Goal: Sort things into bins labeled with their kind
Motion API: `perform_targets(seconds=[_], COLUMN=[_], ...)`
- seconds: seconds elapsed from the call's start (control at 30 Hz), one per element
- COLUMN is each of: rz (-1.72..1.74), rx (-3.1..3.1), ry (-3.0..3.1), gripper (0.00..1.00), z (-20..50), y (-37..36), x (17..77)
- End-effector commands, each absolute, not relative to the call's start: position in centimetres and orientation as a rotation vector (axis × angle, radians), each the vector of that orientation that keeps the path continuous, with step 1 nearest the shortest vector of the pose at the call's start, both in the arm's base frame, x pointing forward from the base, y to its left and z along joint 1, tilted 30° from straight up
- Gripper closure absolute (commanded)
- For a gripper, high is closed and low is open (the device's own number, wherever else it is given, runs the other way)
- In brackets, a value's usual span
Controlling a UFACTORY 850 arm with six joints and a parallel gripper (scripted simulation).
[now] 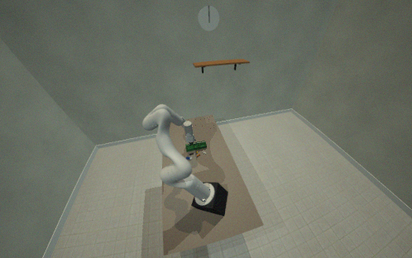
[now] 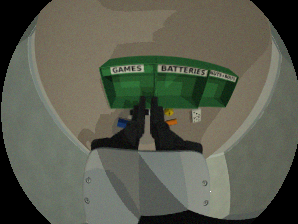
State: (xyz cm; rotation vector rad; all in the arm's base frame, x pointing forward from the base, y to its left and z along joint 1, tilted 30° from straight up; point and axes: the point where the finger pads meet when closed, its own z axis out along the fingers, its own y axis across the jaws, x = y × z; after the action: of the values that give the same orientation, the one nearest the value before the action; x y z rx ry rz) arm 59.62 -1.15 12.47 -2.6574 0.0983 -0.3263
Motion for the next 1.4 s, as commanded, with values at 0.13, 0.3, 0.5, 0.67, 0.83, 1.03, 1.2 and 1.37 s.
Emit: perform_targets(seconds=[0.13,0.3,0.5,0.67,0.83,1.03,1.2,1.37], rz=[-0.329,-0.329,-0.328,-0.328,-0.328,-0.328,-0.328,-0.328], rx=[-2.658,-2.658,-2.658,-2.658,-2.658,-2.658,-2.658,-2.658], ry=[0.099,0.099,0.099,0.099,0.099,0.099,0.099,0.099], gripper=[0.93,0.93,0.93,0.93,0.93,0.93,0.93,0.93], z=[14.1,13.6,12.3,11.1,10.4,9.0,9.0,9.0], y=[2.0,2.2,2.9,3.5,3.8,4.5,4.5,4.5], x=[59.5,59.7,60.1,60.4,60.6,61.0,61.0,61.0])
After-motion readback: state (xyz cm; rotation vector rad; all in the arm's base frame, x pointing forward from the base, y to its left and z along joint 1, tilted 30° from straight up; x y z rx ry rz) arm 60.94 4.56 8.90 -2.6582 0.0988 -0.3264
